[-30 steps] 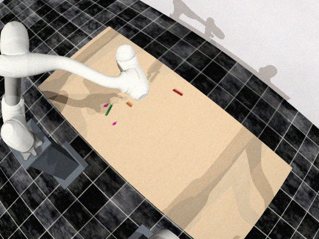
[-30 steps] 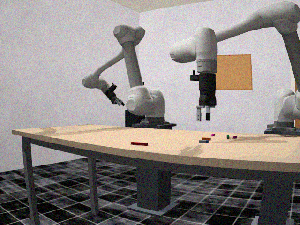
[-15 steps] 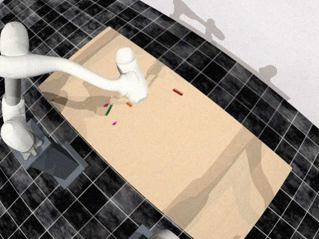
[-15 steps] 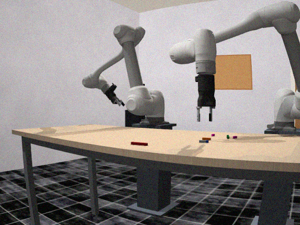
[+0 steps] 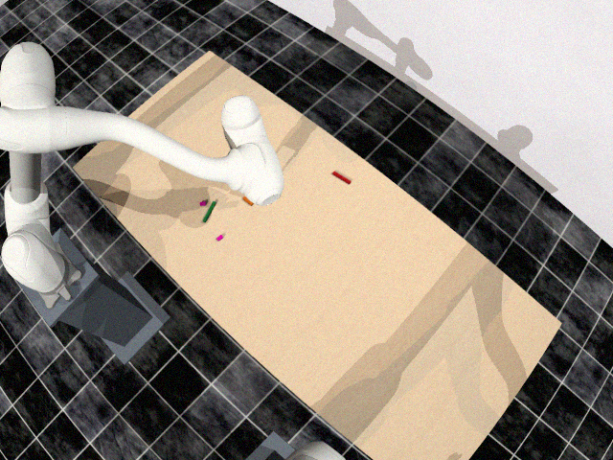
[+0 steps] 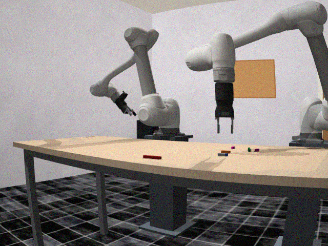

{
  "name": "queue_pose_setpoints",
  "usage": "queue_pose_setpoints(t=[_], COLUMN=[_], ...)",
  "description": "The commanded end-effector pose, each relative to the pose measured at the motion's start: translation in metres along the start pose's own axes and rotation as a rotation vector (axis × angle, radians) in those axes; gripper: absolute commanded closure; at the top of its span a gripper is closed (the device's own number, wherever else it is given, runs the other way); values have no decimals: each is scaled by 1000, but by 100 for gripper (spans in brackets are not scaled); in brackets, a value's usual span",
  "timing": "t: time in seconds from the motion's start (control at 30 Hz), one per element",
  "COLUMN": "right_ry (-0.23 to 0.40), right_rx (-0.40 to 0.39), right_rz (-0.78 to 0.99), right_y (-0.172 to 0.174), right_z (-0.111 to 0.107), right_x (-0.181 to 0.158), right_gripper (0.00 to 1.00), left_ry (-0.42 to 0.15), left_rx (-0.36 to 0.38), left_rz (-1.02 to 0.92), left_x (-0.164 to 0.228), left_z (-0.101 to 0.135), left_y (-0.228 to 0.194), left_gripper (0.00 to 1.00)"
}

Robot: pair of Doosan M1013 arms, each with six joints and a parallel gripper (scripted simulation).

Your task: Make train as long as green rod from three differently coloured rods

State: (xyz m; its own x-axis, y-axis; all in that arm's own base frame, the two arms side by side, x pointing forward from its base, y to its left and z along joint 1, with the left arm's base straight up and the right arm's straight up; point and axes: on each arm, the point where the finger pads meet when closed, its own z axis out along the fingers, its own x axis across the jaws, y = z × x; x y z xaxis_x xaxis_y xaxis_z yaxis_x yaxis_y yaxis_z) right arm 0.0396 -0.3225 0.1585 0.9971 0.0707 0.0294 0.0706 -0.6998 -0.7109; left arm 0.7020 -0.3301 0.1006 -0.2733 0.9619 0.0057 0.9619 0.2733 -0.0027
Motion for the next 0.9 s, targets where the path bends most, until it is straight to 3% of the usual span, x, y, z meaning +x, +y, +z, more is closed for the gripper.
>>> queue_pose_setpoints(t=[0.0,0.87], right_ry=[11,11], right_rx=[-7,-7], right_rz=[-1,-1], right_y=[0,0], right_z=[0,0], right_x=[2,2], right_gripper=[0,0], left_ry=[-11,-9], left_rx=[-4,-8], left_rz=[167,969], left_x=[-1,6], left_z=[0,6], left_y=[-5,-18], left_gripper=[0,0])
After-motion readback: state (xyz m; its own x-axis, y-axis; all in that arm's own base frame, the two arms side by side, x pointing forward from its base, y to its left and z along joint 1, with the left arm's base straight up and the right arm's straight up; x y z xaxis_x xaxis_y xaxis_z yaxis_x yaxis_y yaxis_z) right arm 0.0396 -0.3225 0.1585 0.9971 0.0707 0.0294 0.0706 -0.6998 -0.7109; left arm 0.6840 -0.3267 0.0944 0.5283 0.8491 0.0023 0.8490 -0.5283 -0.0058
